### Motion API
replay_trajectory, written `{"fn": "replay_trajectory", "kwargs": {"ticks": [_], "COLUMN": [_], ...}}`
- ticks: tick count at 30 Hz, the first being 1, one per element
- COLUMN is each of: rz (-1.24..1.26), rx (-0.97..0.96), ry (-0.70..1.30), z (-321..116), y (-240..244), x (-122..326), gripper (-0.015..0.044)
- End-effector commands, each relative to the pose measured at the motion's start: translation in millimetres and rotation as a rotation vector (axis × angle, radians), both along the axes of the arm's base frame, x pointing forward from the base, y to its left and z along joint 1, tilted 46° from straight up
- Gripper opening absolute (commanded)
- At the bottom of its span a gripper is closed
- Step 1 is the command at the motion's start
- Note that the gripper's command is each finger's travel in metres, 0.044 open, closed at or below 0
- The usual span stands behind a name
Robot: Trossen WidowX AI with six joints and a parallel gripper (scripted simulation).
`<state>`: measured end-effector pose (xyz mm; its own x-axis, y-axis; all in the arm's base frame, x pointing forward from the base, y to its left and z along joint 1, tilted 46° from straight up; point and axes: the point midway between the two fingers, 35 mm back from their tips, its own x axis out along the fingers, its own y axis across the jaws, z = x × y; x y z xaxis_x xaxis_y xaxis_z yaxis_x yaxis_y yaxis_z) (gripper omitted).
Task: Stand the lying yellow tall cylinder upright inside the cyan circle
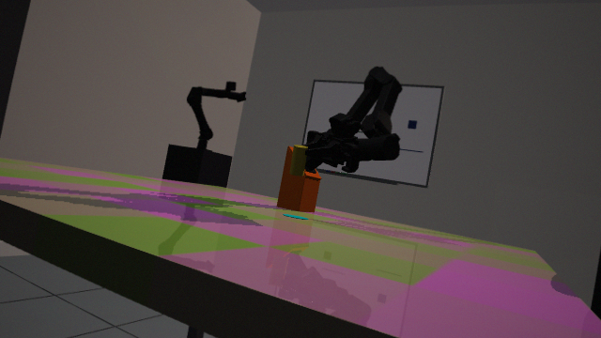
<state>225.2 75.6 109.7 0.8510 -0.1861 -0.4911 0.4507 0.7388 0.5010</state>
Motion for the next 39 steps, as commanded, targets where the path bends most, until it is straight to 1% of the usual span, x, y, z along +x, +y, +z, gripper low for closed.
{"fn": "replay_trajectory", "kwargs": {"ticks": [1,28,39], "rz": [-0.012,-0.077,-0.079], "rx": [0.011,0.122,0.125], "ry": [-0.025,-0.202,-0.206], "z": [-0.1,12.4,12.7], "y": [-0.9,-1.2,-1.2], "x": [-1.9,-10.3,-10.6], "gripper": [0.0105,0.0105,0.0105]}}
